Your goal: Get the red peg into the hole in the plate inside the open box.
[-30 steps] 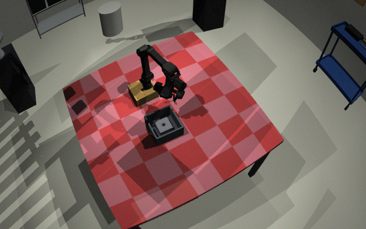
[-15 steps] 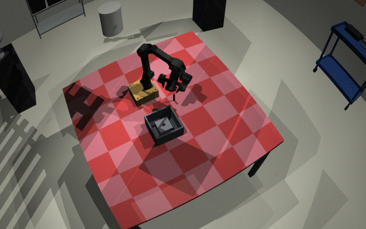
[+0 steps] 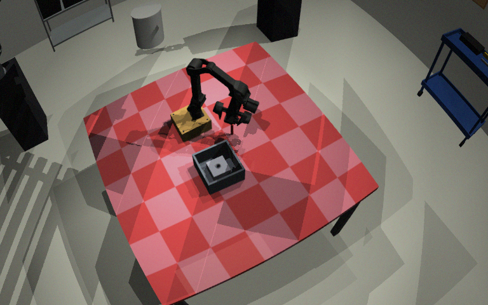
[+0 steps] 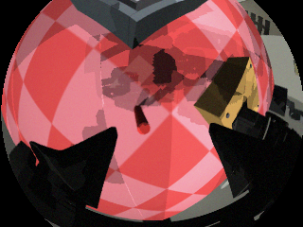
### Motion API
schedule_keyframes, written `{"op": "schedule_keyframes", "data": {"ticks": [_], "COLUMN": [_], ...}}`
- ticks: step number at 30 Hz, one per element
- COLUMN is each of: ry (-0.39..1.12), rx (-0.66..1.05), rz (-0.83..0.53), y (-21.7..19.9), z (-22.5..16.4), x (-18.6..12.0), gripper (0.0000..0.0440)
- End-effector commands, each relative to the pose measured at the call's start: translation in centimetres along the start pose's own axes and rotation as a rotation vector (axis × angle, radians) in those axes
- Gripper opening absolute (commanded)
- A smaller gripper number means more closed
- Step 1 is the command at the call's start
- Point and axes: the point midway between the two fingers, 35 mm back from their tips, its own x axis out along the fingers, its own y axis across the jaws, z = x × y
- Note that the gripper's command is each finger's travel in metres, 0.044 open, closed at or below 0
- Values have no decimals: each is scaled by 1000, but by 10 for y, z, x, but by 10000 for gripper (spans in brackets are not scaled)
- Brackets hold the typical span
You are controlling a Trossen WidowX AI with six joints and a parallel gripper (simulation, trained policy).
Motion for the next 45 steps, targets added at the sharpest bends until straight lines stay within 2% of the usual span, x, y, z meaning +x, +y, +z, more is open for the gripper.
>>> {"op": "schedule_keyframes", "data": {"ticks": [1,12,14,21,28,31,34,45], "ry": [-3,-30,-30,-15,-1,3,-25,-91], "rx": [-9,-35,-41,-43,-39,-38,-40,-29], "rz": [8,75,79,57,15,-9,6,40], "y": [4,24,26,25,23,22,28,34], "z": [-3,-4,-4,-7,-8,-8,-2,19], "x": [13,59,65,86,93,95,86,43], "gripper": [440,440,428,256,73,15,0,0]}}
